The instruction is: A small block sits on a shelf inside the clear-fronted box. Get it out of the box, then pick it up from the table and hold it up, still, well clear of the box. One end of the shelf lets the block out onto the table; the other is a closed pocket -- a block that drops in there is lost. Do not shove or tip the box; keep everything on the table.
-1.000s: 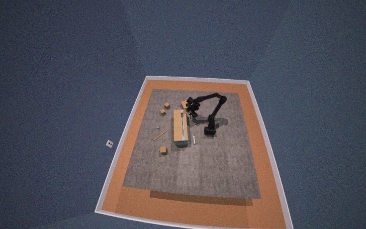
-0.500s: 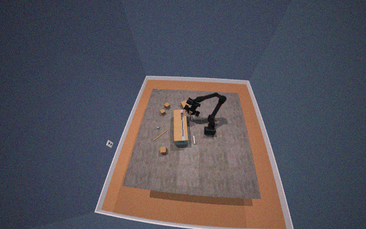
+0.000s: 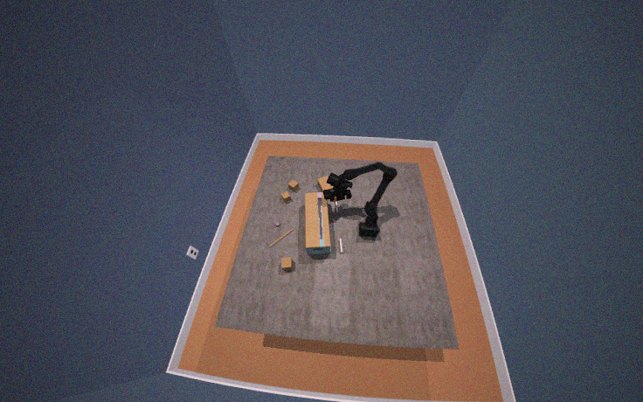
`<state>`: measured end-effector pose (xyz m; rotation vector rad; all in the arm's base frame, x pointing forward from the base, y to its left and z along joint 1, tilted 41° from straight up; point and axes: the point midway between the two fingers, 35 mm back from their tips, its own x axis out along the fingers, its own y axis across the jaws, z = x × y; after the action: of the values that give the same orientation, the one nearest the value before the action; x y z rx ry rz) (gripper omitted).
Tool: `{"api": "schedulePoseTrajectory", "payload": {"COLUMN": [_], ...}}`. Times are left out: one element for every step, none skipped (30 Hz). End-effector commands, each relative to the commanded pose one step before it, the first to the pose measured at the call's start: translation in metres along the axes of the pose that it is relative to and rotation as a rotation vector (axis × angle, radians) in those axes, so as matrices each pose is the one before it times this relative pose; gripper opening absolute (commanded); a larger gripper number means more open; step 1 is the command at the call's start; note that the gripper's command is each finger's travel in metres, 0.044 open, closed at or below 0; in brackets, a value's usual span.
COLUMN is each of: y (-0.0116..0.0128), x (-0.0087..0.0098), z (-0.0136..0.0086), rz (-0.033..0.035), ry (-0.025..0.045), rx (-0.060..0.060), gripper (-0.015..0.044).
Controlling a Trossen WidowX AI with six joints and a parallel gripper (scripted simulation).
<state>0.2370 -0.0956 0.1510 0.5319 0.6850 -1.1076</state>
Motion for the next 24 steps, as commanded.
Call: {"api": "schedulePoseTrajectory", "payload": {"y": [0.00181,0.00018,0.00020,0.00021,0.00023,0.00024,0.00026,0.00027,0.00029,0.00030,0.00031,0.00032,0.00032,0.00033,0.00034,0.00034,0.00035,0.00035,0.00035,0.00035,0.00035,0.00035,0.00035,0.00034], "x": [-0.00329,-0.00071,-0.00071,-0.00072,-0.00072,-0.00072,-0.00073,-0.00073,-0.00074,-0.00074,-0.00075,-0.00075,-0.00075,-0.00076,-0.00076,-0.00077,-0.00077,-0.00078,-0.00078,-0.00078,-0.00079,-0.00079,-0.00079,-0.00080], "z": [-0.00148,-0.00055,-0.00054,-0.00052,-0.00050,-0.00048,-0.00046,-0.00044,-0.00042,-0.00040,-0.00038,-0.00036,-0.00034,-0.00032,-0.00030,-0.00028,-0.00026,-0.00024,-0.00022,-0.00020,-0.00018,-0.00016,-0.00014,-0.00012], "rz": [-0.00735,-0.00199,-0.00202,-0.00205,-0.00208,-0.00210,-0.00213,-0.00217,-0.00220,-0.00223,-0.00226,-0.00230,-0.00233,-0.00236,-0.00239,-0.00243,-0.00246,-0.00250,-0.00254,-0.00258,-0.00262,-0.00266,-0.00269,-0.00273], "ry": [-0.00794,-0.00108,-0.00106,-0.00104,-0.00101,-0.00099,-0.00096,-0.00094,-0.00091,-0.00088,-0.00085,-0.00082,-0.00079,-0.00075,-0.00072,-0.00068,-0.00065,-0.00061,-0.00056,-0.00052,-0.00047,-0.00042,-0.00037,-0.00032], "rx": [-0.1723,-0.0426,-0.0426,-0.0426,-0.0426,-0.0426,-0.0426,-0.0426,-0.0426,-0.0427,-0.0427,-0.0427,-0.0427,-0.0427,-0.0427,-0.0427,-0.0427,-0.0427,-0.0427,-0.0427,-0.0427,-0.0428,-0.0428,-0.0428], "gripper": [0.0000,0.0000,0.0000,0.0000,0.0000,0.0000,0.0000,0.0000,0.0000,0.0000,0.0000,0.0000,0.0000,0.0000,0.0000,0.0000,0.0000,0.0000,0.0000,0.0000,0.0000,0.0000,0.0000,0.0000]}}
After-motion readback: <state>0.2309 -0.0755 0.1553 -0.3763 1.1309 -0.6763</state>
